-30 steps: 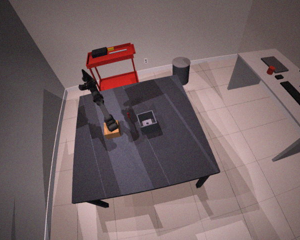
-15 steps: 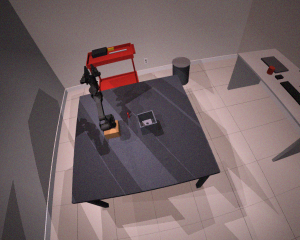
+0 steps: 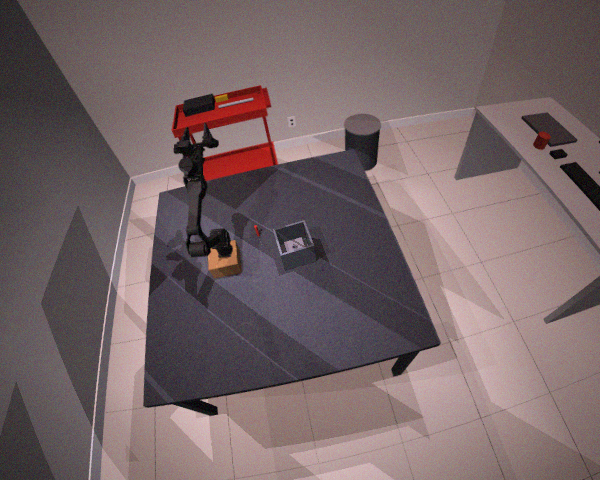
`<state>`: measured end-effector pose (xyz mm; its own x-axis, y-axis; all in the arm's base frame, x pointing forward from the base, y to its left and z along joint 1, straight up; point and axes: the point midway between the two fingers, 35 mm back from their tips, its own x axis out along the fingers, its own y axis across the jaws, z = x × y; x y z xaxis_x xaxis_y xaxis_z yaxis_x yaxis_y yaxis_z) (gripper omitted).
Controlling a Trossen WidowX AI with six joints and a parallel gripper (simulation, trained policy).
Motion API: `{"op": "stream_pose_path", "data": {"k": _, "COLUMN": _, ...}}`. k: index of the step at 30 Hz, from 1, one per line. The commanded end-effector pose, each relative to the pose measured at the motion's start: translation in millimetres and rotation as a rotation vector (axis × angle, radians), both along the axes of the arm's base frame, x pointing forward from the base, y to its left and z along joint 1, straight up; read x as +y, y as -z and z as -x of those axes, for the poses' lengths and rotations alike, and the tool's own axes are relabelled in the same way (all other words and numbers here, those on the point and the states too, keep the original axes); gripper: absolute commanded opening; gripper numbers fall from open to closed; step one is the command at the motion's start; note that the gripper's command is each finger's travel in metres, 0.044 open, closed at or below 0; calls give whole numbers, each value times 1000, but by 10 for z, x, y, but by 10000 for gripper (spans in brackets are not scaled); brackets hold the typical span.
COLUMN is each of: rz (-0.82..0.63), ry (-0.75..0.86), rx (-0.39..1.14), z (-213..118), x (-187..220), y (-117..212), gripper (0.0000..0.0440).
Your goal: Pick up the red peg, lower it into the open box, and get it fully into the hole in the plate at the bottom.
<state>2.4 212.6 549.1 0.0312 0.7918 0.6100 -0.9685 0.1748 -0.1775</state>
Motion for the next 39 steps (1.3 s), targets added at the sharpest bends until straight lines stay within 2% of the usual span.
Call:
{"op": "stream_pose_path", "data": {"k": 1, "rz": 69, "ry": -3, "rx": 94, "z": -133, "x": 148, "y": 117, "gripper": 440}}
{"op": "stream_pose_path", "data": {"k": 20, "rz": 382, "ry": 69, "rx": 685, "z": -1003, "x": 697, "y": 1050, "gripper": 440}}
{"op": "stream_pose_path", "data": {"k": 39, "rz": 518, "ry": 273, "rx": 1317, "z": -1771, "x": 587, "y": 2162, "gripper": 440}}
